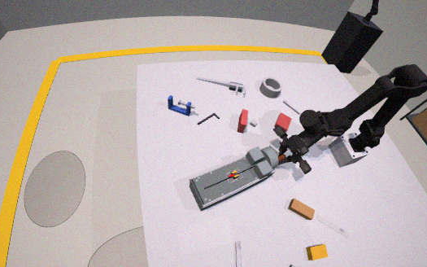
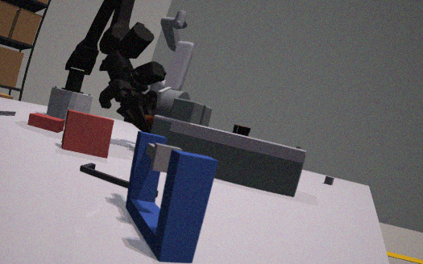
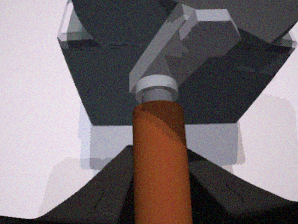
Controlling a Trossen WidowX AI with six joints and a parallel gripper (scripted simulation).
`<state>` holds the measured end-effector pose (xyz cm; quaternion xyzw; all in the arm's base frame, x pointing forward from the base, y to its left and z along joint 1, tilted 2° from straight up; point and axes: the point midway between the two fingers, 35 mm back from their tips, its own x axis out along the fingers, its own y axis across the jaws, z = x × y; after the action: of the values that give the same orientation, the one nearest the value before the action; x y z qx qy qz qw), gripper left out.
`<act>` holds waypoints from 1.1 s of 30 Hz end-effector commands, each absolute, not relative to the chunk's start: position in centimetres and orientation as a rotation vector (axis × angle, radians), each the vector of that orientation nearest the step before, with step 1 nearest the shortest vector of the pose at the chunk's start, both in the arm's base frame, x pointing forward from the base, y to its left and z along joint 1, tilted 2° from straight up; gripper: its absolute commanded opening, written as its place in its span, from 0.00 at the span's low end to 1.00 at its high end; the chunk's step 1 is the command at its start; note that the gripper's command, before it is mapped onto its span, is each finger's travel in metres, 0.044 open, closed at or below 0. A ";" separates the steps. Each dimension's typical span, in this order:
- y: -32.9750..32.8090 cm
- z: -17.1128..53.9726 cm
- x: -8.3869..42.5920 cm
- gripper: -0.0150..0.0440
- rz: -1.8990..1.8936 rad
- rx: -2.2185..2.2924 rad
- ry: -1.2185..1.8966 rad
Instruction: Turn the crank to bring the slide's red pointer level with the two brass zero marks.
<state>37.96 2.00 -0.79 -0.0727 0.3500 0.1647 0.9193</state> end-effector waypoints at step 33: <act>-0.2 -0.8 38.8 0.25 0.327 -0.156 0.724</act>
<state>38.53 0.65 -0.92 -0.0723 0.3526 0.1714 0.9171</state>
